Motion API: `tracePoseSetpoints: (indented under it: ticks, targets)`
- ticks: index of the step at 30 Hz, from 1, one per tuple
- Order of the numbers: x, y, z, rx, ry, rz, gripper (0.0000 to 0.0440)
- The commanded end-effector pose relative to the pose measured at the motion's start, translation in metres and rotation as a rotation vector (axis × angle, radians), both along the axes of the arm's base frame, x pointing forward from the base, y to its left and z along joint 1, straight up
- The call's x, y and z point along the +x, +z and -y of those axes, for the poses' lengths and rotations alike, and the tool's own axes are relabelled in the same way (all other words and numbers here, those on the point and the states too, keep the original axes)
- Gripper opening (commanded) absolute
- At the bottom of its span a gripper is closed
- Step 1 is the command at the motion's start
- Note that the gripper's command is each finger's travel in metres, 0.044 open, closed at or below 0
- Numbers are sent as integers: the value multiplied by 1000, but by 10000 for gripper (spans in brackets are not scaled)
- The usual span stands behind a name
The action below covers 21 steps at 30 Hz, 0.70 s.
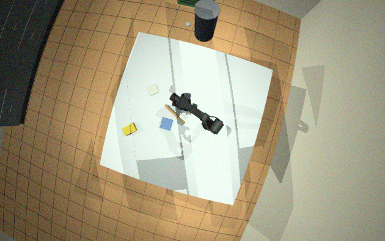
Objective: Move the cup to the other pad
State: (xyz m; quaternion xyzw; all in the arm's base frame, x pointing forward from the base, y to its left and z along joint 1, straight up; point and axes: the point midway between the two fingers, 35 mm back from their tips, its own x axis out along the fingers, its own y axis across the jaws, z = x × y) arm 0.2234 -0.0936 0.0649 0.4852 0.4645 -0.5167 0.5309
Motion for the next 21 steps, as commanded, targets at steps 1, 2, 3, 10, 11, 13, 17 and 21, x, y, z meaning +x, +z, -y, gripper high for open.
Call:
tracePoseSetpoints:
  ticks: [1, 2, 3, 10, 11, 13, 17, 21]
  targets:
    - [-3, -2, 2, -8, -21, 15, 35]
    - [-2, -3, 4, -11, -24, 21, 43]
    - [-2, -2, 5, -13, -29, 28, 50]
    - [1, 3, 11, -28, -55, 95, 169]
    - [1, 4, 11, -27, -55, 104, 170]
    - [0, 6, 10, -26, -53, 121, 174]
    - [-1, 11, 10, -29, -48, 151, 184]
    - [-2, 15, 10, -33, -46, 180, 196]
